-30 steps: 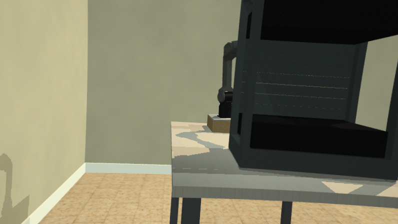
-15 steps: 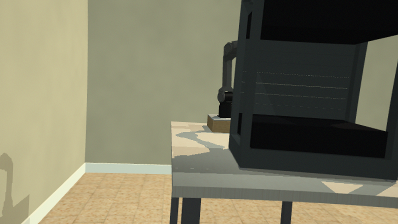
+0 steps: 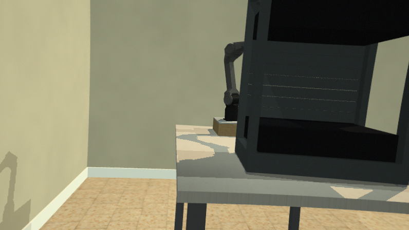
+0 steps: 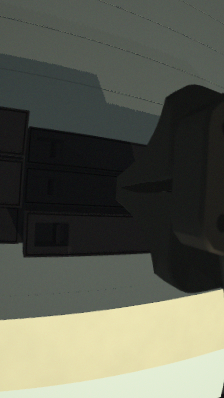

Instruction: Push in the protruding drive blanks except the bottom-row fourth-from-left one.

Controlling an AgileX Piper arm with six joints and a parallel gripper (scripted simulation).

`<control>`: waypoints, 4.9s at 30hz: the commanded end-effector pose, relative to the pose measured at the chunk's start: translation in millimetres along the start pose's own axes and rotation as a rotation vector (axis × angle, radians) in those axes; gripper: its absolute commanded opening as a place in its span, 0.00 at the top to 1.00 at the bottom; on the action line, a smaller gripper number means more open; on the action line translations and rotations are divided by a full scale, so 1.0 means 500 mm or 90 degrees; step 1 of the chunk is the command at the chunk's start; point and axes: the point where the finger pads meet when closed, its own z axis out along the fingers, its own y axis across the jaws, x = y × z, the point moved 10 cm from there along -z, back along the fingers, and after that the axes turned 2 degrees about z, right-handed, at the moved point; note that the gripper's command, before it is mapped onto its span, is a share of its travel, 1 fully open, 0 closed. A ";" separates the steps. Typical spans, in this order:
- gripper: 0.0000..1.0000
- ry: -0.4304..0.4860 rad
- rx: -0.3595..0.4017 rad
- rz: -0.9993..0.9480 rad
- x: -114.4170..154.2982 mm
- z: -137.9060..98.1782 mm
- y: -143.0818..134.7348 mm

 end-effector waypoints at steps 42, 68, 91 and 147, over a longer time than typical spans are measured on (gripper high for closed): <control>1.00 -0.001 -0.002 0.001 0.001 0.033 0.058; 1.00 -0.001 -0.002 0.001 0.003 0.034 0.060; 1.00 -0.001 -0.002 0.001 0.004 0.055 0.059; 1.00 -0.001 -0.002 0.001 0.003 0.106 0.058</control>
